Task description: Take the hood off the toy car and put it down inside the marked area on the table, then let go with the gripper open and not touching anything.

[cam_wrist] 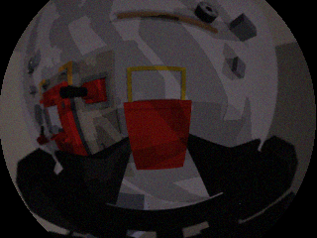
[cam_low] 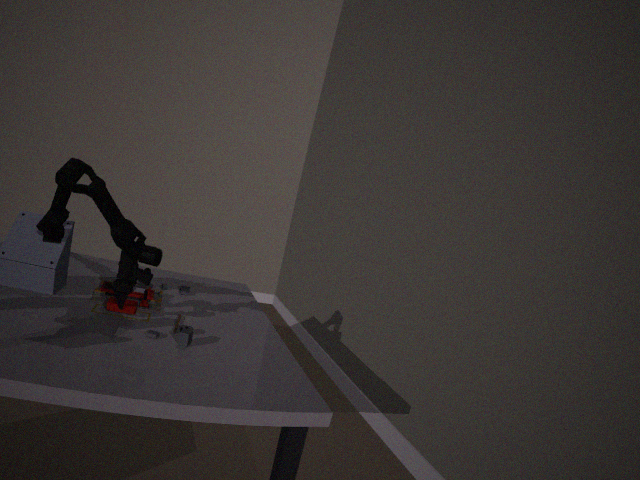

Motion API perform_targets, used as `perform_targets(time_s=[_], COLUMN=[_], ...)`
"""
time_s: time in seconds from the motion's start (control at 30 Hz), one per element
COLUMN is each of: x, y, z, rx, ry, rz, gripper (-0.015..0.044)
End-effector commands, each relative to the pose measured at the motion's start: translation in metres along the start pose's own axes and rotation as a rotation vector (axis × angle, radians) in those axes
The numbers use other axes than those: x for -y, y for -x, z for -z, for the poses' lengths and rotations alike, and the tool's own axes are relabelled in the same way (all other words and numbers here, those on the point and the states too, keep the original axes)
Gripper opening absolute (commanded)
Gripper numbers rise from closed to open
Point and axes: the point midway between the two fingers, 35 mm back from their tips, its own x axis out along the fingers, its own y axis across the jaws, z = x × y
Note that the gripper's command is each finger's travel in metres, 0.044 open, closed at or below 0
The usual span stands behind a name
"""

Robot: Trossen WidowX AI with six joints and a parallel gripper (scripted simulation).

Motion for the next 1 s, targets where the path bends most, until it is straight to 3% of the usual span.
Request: perform_targets(time_s=[0.0,0.7,0.97], x=[-0.0007,-0.0007,0.0], y=[-0.0025,-0.0124,-0.0107], z=[-0.0005,-0.0003,0.0002], rx=[0.003,0.003,0.0], ry=[0.005,0.005,0.0], rz=[-0.003,-0.003,0.0], gripper=[0.0,0.0,0.021])
